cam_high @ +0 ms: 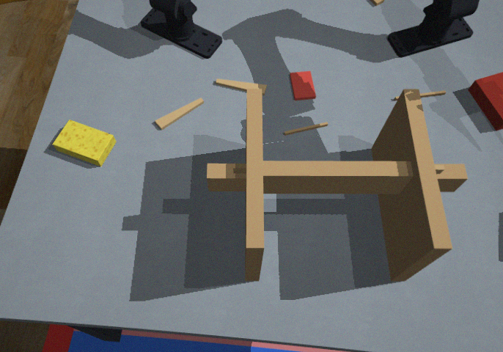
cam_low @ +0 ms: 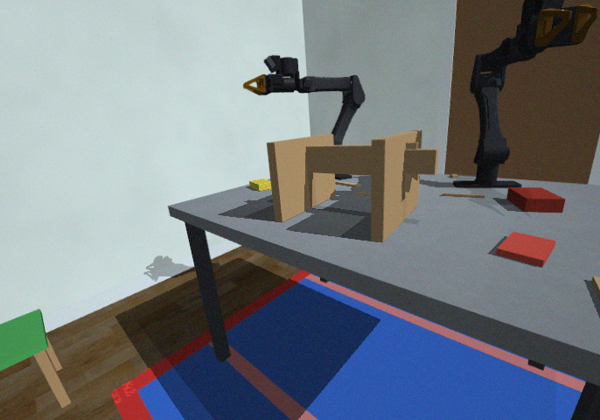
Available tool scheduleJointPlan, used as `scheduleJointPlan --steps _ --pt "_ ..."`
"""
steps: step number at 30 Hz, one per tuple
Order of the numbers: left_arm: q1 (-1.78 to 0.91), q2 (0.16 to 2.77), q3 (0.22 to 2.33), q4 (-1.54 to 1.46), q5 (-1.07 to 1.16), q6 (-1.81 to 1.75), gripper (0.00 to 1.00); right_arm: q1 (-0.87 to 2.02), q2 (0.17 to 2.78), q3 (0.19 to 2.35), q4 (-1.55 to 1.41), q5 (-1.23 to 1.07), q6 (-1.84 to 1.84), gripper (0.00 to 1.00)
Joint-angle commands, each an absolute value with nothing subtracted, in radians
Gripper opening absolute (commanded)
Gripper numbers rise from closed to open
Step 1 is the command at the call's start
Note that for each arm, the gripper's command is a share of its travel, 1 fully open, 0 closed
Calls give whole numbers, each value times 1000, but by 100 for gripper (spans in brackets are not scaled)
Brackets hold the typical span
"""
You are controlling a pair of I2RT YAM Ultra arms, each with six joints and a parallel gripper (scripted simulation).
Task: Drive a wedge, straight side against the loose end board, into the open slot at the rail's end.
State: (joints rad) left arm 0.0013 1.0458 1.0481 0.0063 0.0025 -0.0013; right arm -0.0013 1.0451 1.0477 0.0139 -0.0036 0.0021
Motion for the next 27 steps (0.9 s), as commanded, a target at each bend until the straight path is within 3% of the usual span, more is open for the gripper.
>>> scheduleJointPlan --steps 1,27 --pt "-10 1042 1083 -3 -3 4 40 7 1041 1088 -2 6 -6 37" --pt "-4 1040 1082 23 -2 3 40 143 1205 1025 -350 -3 270 37"
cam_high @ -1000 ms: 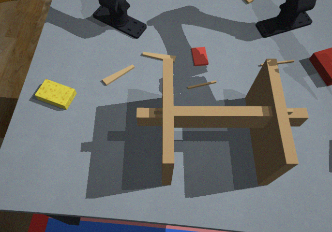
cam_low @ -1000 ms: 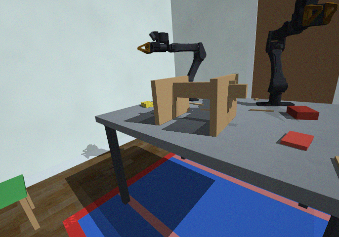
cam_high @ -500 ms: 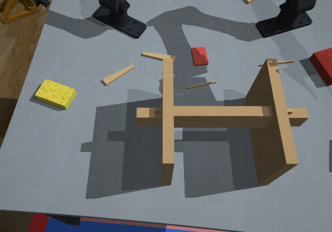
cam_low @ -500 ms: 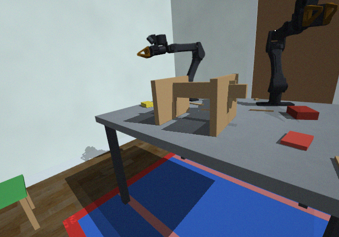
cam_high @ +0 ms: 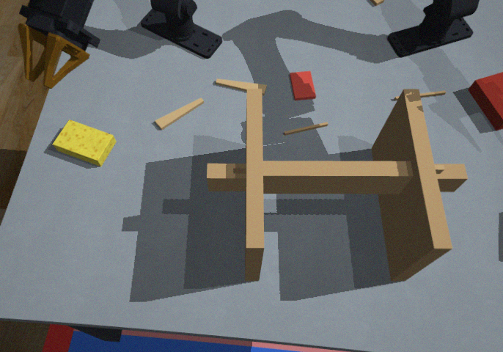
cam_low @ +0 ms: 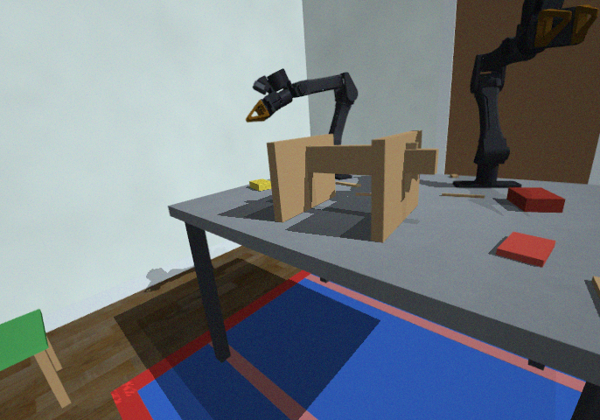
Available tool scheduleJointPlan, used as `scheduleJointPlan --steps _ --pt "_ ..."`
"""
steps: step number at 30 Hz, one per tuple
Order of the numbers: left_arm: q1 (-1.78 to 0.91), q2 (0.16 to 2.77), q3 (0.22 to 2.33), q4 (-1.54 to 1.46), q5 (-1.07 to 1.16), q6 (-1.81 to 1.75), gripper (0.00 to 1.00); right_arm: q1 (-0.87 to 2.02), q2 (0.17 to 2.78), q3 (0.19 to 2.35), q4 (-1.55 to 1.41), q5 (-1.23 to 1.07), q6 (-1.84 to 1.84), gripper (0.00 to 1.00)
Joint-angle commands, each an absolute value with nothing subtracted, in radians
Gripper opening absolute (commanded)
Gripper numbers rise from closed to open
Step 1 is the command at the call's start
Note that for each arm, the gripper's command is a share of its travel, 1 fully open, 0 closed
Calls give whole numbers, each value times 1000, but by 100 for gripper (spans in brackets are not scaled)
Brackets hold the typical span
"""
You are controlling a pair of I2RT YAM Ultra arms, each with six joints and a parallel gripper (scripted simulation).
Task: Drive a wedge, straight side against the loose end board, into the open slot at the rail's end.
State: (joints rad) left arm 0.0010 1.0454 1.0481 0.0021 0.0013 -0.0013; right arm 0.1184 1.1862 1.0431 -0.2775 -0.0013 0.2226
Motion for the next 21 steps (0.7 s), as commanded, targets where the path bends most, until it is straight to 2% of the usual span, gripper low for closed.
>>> scheduleJointPlan --steps 1,21 --pt "-4 1040 1082 23 -2 3 40 150 1213 1048 -361 -3 283 37" --pt "-4 1040 1082 23 -2 3 40 280 1364 1077 -667 7 518 37"
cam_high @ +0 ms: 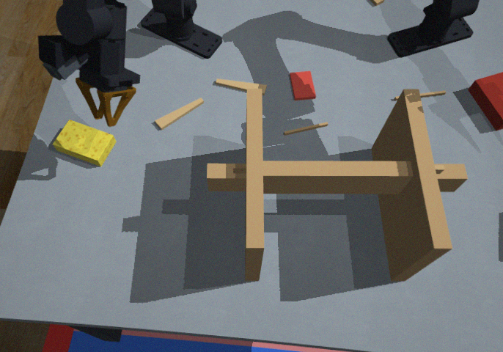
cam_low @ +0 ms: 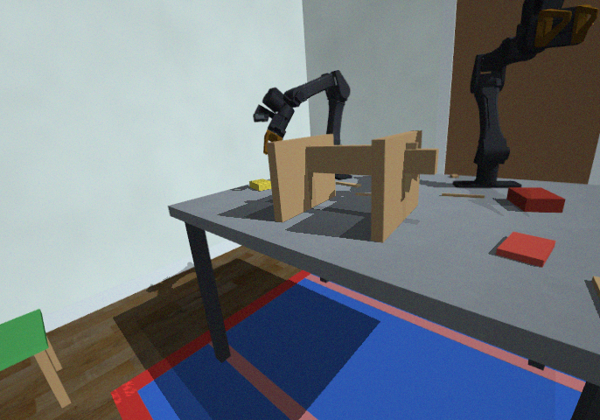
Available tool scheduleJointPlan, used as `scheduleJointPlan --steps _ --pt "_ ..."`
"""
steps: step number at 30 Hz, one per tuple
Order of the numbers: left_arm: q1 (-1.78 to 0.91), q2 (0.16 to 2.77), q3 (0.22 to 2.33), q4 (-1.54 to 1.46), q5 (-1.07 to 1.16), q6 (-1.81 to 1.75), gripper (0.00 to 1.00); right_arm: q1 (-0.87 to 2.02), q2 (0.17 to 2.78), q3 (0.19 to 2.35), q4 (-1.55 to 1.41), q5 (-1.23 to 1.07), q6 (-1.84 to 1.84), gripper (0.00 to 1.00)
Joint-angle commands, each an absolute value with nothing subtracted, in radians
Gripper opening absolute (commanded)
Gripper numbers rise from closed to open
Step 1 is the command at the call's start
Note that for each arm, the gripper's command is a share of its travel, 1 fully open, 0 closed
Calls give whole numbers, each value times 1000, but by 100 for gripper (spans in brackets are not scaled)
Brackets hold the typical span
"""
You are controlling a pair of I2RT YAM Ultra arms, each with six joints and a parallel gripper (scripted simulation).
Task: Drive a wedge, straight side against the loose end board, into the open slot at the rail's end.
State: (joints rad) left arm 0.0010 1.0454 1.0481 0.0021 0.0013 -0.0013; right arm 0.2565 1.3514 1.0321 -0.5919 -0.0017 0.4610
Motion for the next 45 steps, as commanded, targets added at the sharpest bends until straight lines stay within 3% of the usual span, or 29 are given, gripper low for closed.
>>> scheduleJointPlan --steps 1,21,45 --pt "-4 1040 1082 23 -2 3 40 288 1373 1077 -686 7 532 37" --pt "-4 1040 1082 23 -2 3 40 436 1545 1074 -1051 13 806 37" --pt "-4 1040 1082 23 -2 3 40 437 1534 1062 -1026 9 800 37"
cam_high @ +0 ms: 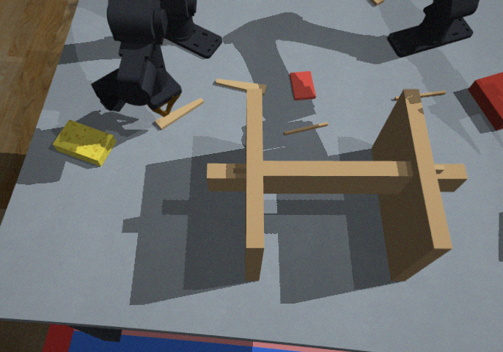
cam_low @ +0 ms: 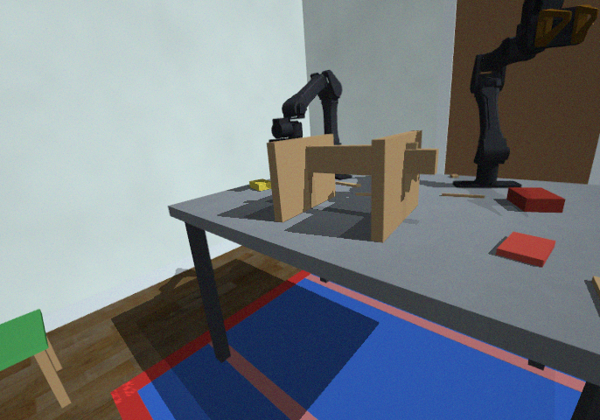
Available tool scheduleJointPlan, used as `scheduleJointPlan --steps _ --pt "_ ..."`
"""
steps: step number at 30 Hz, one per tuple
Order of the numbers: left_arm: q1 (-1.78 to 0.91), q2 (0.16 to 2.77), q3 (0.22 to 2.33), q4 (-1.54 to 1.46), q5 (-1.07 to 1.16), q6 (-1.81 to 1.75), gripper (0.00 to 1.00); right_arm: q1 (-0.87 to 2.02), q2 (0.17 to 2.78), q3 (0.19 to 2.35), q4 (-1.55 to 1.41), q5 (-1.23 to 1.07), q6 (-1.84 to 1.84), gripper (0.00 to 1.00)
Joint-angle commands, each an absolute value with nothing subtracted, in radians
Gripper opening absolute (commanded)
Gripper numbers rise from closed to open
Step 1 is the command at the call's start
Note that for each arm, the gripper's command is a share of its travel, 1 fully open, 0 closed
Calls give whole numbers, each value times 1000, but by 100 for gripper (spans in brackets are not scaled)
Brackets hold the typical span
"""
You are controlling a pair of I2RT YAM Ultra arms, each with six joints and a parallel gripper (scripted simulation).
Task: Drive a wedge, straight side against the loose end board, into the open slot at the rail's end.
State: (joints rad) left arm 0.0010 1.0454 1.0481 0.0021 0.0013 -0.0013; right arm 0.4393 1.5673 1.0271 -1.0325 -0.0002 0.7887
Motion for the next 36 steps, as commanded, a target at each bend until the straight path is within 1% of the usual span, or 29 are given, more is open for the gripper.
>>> scheduleJointPlan --steps 1,2,3,8,10,13,16,36 --pt "-4 1040 1082 23 -2 3 40 431 1531 1064 -1026 10 786 37" --pt "-4 1040 1082 23 -2 3 40 431 1534 1064 -1017 10 785 37" --pt "-4 1040 1082 23 -2 3 40 430 1566 992 -983 10 785 37" --pt "-4 1040 1082 23 -2 3 40 427 1554 993 -947 10 786 37" --pt "-4 1040 1082 23 -2 3 40 426 1596 970 -931 10 787 37" --pt "-4 1040 1082 23 -2 3 40 426 1579 986 -953 10 786 37" --pt "-4 1040 1082 23 -2 3 40 422 1607 950 -903 10 788 37" --pt "-4 1040 1082 23 -2 3 40 435 1638 893 -774 10 795 37"
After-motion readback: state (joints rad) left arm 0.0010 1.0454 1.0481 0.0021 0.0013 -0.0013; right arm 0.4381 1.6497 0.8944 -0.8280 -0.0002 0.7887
